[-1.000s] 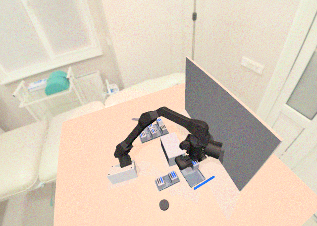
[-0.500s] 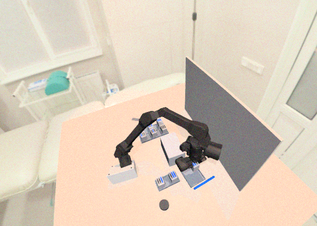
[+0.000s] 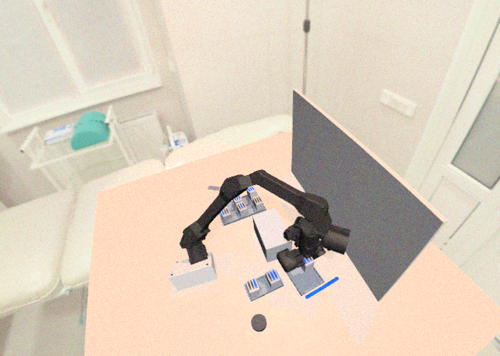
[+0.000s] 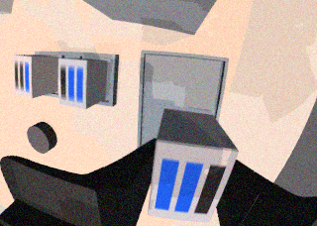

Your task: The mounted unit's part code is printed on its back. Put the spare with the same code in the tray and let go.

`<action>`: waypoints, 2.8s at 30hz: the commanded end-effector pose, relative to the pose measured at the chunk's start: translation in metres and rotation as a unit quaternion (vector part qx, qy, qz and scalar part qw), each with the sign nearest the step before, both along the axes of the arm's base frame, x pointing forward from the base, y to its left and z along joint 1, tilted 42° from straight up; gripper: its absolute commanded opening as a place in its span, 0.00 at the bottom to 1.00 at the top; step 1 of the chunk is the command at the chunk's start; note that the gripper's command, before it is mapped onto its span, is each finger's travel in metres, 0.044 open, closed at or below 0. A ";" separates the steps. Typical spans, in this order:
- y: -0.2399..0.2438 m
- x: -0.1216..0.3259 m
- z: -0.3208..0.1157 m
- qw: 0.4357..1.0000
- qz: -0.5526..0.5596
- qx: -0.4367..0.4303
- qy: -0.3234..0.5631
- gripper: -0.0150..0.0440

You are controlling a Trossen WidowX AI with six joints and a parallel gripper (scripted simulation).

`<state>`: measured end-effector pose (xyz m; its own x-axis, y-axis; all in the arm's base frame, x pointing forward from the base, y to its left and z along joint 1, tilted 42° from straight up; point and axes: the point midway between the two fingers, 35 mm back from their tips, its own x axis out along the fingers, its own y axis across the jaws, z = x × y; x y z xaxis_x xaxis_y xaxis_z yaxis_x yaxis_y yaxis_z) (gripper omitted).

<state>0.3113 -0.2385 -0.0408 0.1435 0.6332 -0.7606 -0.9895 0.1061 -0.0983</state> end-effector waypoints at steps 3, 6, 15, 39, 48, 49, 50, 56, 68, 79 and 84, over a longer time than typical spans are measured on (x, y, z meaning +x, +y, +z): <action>0.004 0.001 -0.004 1.000 -0.002 0.003 0.000 0.25; 0.006 0.002 -0.006 1.000 -0.002 0.003 0.000 0.25; 0.010 0.003 -0.011 1.000 -0.002 0.003 0.000 0.25; 0.021 0.006 -0.024 1.000 -0.002 0.003 0.000 0.25; 0.026 0.007 -0.029 1.000 -0.002 0.003 0.000 0.25; 0.026 0.007 -0.030 1.000 -0.002 0.003 0.000 0.25; 0.027 0.007 -0.030 1.000 -0.002 0.003 0.000 0.25; 0.030 0.007 -0.034 1.000 -0.002 0.003 0.000 0.25; 0.036 0.008 -0.040 1.000 -0.002 0.003 0.000 0.25; 0.042 0.008 -0.046 1.000 -0.002 0.004 0.000 0.25; 0.045 0.008 -0.048 1.000 -0.002 0.004 0.000 0.25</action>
<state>0.3192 -0.1970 -0.0871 0.1448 0.6350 -0.7589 -0.9893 0.1063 -0.0999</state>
